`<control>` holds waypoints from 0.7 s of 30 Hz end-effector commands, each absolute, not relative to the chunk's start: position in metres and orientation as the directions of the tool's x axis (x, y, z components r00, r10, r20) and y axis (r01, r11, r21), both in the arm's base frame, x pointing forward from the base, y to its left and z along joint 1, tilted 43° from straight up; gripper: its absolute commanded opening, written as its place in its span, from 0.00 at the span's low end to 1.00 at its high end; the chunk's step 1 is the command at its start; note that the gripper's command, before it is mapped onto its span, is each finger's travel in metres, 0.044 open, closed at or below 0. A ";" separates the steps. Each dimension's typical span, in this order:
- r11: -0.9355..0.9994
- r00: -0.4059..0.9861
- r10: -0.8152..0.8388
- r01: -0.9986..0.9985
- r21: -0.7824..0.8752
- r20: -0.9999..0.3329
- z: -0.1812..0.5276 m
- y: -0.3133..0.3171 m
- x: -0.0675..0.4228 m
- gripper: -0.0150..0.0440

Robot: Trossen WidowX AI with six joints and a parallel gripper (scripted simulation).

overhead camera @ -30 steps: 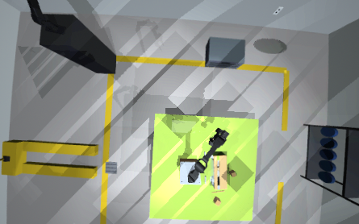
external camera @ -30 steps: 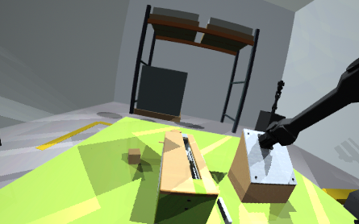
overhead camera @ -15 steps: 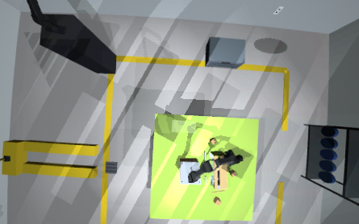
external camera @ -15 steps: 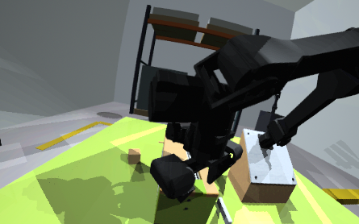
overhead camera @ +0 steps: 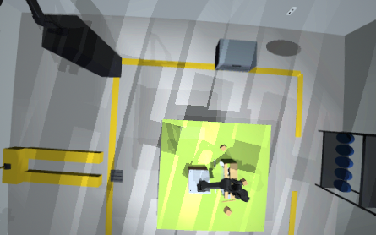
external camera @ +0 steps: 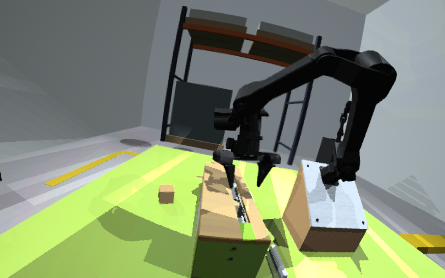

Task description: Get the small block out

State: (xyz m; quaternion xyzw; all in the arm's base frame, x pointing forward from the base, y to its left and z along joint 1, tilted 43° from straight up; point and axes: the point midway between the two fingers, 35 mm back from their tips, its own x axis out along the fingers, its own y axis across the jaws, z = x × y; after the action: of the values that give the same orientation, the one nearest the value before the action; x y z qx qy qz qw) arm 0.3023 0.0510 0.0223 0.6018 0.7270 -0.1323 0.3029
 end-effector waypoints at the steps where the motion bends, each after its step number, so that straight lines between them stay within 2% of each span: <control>1: 0.086 -0.032 0.868 0.993 0.085 -0.496 -0.002 0.022 0.275 0.93; 21: 0.051 -0.012 0.879 0.996 0.068 -0.477 -0.023 0.029 0.273 0.93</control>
State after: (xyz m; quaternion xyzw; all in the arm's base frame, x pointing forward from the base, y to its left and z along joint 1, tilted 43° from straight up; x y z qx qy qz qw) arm 0.2743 0.0255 -0.0189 0.6721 0.6963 -0.1439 0.2069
